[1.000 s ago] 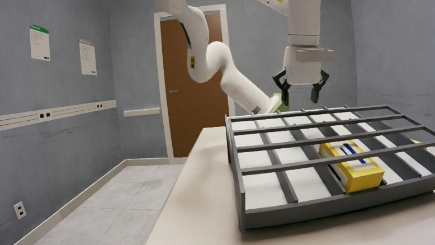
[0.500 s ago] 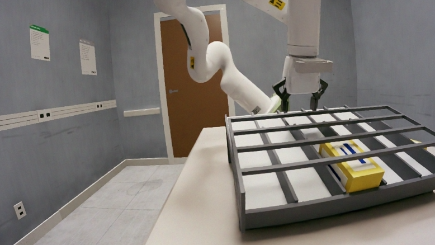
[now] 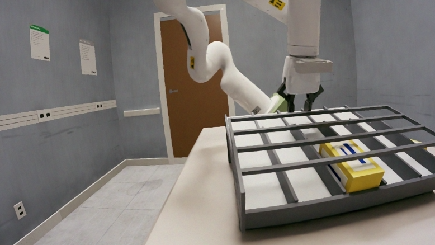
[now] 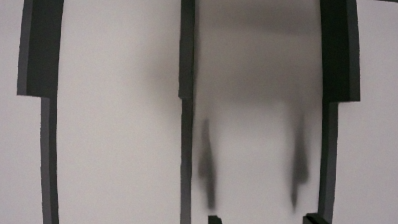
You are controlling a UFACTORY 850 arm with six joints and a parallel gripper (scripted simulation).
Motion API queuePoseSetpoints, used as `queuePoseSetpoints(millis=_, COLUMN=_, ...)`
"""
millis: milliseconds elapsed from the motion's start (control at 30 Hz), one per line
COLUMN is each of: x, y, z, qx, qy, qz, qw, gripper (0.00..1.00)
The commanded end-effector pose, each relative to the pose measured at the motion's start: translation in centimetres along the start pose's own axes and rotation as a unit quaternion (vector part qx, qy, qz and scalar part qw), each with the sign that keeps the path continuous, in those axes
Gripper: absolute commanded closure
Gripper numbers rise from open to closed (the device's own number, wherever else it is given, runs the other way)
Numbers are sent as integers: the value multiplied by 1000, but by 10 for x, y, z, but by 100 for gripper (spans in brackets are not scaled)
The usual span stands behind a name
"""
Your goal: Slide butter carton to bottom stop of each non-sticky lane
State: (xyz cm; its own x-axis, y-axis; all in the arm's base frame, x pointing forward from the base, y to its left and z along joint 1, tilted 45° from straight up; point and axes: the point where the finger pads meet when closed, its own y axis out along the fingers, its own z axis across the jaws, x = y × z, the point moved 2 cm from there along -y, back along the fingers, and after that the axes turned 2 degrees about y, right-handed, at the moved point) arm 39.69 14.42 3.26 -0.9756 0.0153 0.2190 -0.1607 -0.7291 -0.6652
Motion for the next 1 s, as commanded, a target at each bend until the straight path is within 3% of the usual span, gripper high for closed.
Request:
queuePoseSetpoints(millis=0, x=0, y=-1, z=0, qx=0, qy=0, qz=1, qw=1000, gripper=100)
queuePoseSetpoints(millis=867, x=0, y=-1, z=0, qx=0, qy=0, qz=1, qw=1000, gripper=100)
queuePoseSetpoints(millis=900, x=0, y=-1, z=0, qx=0, qy=0, qz=1, qw=1000, gripper=0)
queuePoseSetpoints(millis=967, x=0, y=-1, z=0, qx=0, qy=0, qz=1, qw=1000, gripper=0)
